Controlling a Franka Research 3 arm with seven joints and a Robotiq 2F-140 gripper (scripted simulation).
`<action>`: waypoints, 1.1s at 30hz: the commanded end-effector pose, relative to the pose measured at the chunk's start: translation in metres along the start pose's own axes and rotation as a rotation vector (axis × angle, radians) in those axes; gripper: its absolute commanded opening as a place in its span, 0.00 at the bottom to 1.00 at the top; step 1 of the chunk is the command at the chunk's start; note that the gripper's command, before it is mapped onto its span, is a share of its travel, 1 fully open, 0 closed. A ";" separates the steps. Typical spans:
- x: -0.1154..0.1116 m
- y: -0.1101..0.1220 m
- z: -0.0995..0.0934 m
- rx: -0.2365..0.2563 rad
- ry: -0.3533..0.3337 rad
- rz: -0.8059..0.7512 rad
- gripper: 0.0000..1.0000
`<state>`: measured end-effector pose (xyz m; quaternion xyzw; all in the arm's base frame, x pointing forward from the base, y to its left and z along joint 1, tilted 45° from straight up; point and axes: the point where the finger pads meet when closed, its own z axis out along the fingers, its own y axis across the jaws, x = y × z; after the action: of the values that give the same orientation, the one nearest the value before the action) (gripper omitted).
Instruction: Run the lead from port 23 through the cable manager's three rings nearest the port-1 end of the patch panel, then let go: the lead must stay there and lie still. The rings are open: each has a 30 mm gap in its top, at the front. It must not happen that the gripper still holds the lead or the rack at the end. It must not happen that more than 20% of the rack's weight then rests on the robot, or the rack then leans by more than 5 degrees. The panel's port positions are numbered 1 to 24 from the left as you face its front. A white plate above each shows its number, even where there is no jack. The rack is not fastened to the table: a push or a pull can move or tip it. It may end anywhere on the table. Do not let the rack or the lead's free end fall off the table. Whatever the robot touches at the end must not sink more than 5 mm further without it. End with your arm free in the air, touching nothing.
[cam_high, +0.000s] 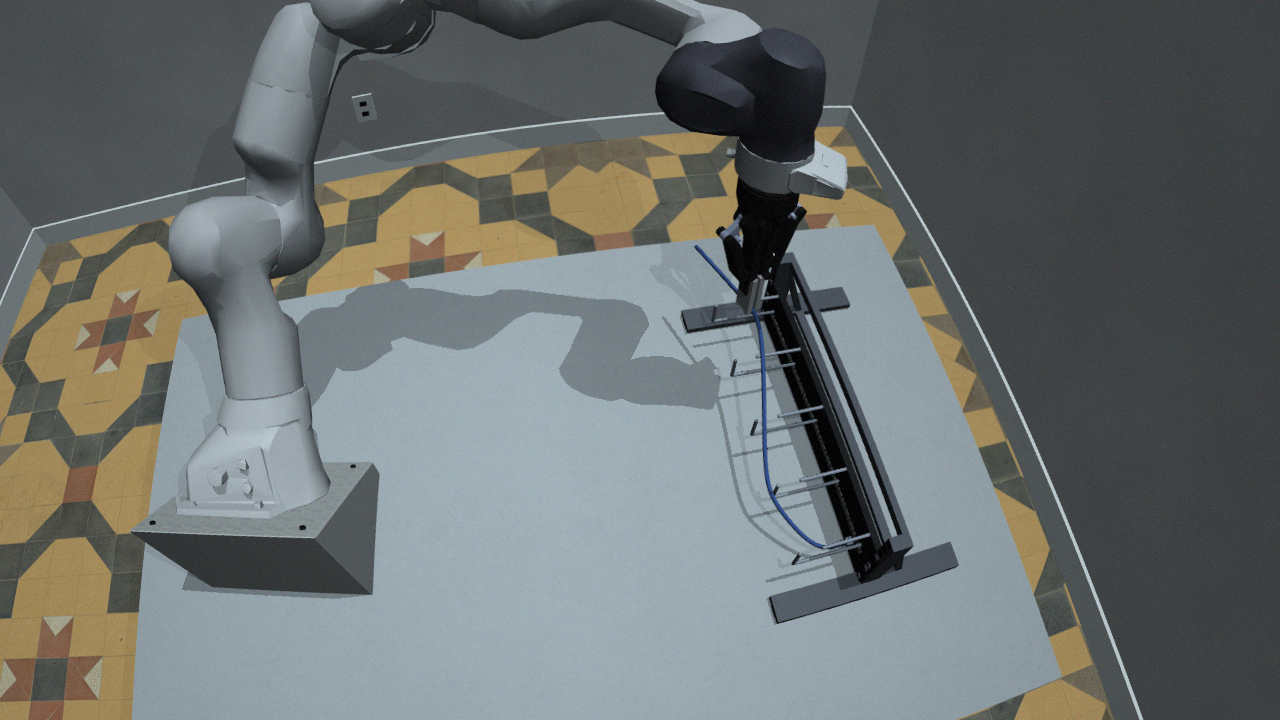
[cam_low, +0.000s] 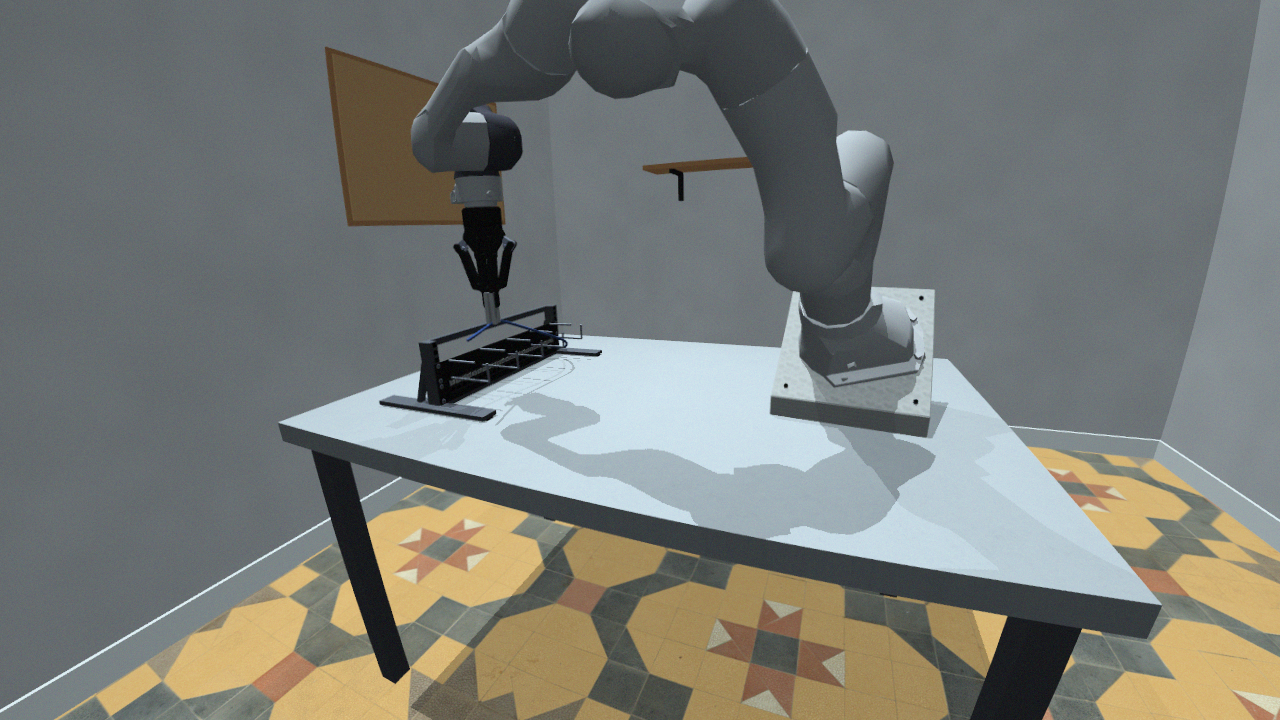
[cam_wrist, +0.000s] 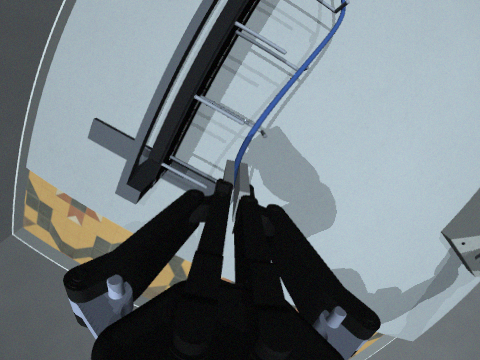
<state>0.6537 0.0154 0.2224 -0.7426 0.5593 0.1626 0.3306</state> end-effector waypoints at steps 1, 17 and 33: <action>-0.008 0.000 0.000 -0.011 -0.029 0.277 0.00; -0.008 0.000 0.000 -0.012 -0.032 0.305 0.00; -0.008 -0.001 0.000 -0.012 -0.032 0.305 0.00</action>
<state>0.6510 0.0175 0.2227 -0.6515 0.6582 0.2222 0.3048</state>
